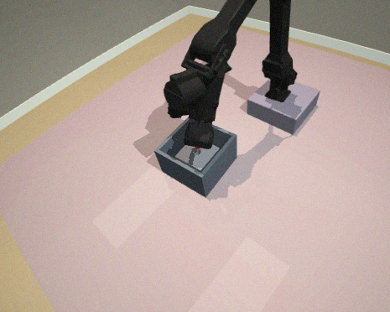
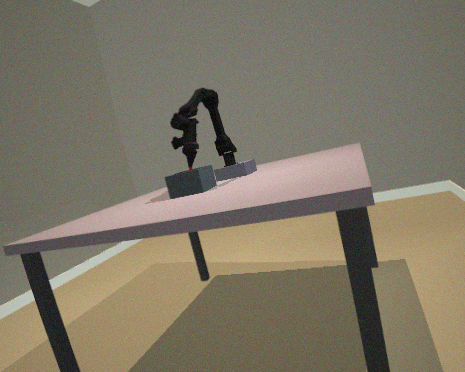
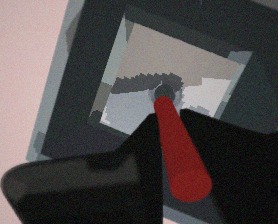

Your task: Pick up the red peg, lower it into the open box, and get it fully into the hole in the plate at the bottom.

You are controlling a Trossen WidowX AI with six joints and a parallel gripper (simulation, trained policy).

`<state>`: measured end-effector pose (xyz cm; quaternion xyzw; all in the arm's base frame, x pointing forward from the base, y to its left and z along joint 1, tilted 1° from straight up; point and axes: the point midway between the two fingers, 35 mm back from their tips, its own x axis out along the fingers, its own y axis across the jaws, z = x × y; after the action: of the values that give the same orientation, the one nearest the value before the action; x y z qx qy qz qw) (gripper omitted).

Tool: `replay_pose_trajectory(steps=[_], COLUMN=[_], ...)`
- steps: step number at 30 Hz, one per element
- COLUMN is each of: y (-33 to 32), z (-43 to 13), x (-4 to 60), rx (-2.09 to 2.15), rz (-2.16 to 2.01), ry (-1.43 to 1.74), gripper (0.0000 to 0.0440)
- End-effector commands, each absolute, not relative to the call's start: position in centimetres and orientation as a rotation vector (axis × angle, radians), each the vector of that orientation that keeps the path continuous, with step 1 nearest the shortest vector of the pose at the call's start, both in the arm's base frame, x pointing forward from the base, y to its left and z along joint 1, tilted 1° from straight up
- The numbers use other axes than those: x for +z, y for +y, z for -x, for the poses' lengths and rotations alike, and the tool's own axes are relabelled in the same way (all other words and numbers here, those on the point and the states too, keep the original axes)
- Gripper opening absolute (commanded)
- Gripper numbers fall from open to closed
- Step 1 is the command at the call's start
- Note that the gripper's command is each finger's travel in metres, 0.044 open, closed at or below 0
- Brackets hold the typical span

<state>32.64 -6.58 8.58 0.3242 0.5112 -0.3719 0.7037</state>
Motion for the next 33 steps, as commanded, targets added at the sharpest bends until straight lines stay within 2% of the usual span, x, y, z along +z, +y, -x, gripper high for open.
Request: replay_pose_trajectory(steps=[1,3,7,11,12,25,33], y=[-6.8,-7.0,-7.4,-7.6,-7.8,-10.2,-12.2], z=[-32.9,-33.0,-33.1,-33.5,-33.8,-37.3,-38.9], x=[7.8,7.1,6.1,5.8,5.8,6.7,7.9], rx=[-0.824,-0.826,-0.825,-0.824,-0.821,-0.801,-0.814], rz=[-0.721,-0.715,-0.694,-0.672,-0.669,-0.616,-0.61], ry=[1.153,1.168,1.199,1.221,1.216,1.182,1.106], gripper=[0.001,0.0038,0.0125,0.0134,0.0152,0.0434,0.044])
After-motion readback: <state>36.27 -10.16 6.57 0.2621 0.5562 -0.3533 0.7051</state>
